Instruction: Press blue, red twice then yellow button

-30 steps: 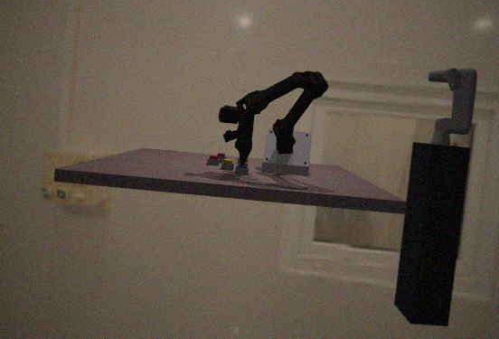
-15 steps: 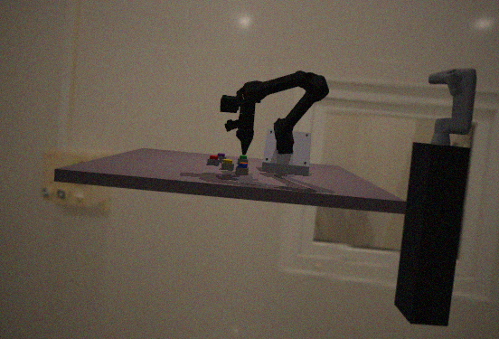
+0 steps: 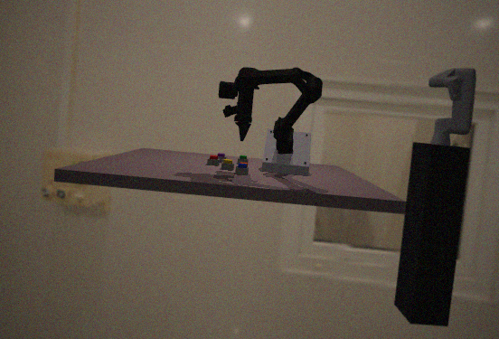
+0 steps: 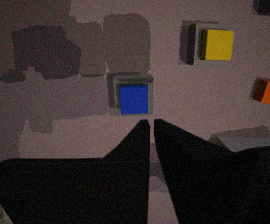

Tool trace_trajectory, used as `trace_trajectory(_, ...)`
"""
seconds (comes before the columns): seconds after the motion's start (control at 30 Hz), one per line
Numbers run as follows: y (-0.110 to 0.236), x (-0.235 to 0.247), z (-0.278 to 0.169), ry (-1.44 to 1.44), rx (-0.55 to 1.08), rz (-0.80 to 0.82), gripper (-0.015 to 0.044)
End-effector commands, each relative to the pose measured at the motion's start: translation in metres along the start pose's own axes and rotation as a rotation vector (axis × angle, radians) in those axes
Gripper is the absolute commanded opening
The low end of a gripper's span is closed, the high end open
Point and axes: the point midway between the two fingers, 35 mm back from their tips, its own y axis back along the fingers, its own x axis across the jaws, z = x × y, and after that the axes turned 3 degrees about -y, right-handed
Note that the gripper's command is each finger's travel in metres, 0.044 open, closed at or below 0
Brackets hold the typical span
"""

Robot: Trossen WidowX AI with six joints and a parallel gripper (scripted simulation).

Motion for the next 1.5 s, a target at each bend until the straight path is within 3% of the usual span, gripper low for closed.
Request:
trace_trajectory(0.0, 0.005, -0.020, 0.033, 0.003, -0.005, -0.010, 0.0020)
trace_trajectory(0.27, 0.008, -0.098, 0.099, 0.005, -0.007, -0.017, 0.0020)
trace_trajectory(0.5, 0.002, -0.180, 0.130, 0.007, -0.006, -0.003, 0.0020)
trace_trajectory(0.77, -0.001, -0.182, 0.131, 0.007, -0.006, -0.002, 0.0020)
trace_trajectory(0.93, -0.058, -0.182, 0.131, 0.008, -0.006, 0.000, 0.0020)
trace_trajectory(1.47, -0.076, -0.182, 0.132, 0.008, -0.007, 0.000, 0.0020)
